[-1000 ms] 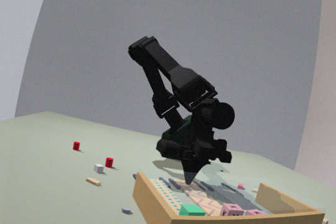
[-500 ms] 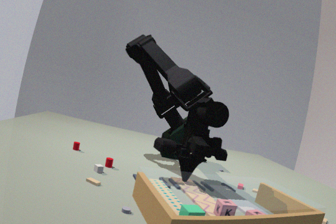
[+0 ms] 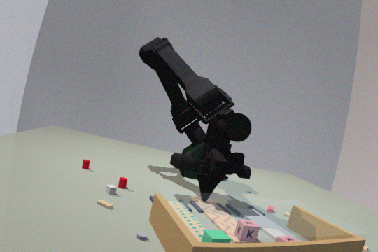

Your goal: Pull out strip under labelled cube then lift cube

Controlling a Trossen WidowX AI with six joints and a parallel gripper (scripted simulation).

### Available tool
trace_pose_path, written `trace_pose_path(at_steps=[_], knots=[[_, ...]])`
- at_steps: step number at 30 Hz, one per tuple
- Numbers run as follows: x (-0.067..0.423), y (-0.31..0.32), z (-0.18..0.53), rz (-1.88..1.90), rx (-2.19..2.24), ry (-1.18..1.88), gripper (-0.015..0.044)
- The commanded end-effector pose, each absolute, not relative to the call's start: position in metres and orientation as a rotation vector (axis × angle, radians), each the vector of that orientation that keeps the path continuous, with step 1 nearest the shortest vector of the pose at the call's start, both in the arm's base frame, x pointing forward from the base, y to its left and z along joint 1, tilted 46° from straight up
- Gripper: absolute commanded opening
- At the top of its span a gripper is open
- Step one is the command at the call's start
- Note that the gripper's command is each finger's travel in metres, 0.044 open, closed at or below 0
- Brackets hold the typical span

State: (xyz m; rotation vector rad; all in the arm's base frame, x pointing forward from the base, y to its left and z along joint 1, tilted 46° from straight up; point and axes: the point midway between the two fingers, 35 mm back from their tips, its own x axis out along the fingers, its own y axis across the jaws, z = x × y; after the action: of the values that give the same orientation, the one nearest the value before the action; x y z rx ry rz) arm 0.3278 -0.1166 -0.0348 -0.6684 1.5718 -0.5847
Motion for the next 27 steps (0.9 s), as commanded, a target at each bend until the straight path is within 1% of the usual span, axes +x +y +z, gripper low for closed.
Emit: trace_pose_path(at_steps=[1,27], knots=[[0.313,-0.121,-0.037,-0.588,-0.676,1.596,0.0000],[0.276,-0.121,-0.032,-0.587,-0.677,1.598,0.0000]])
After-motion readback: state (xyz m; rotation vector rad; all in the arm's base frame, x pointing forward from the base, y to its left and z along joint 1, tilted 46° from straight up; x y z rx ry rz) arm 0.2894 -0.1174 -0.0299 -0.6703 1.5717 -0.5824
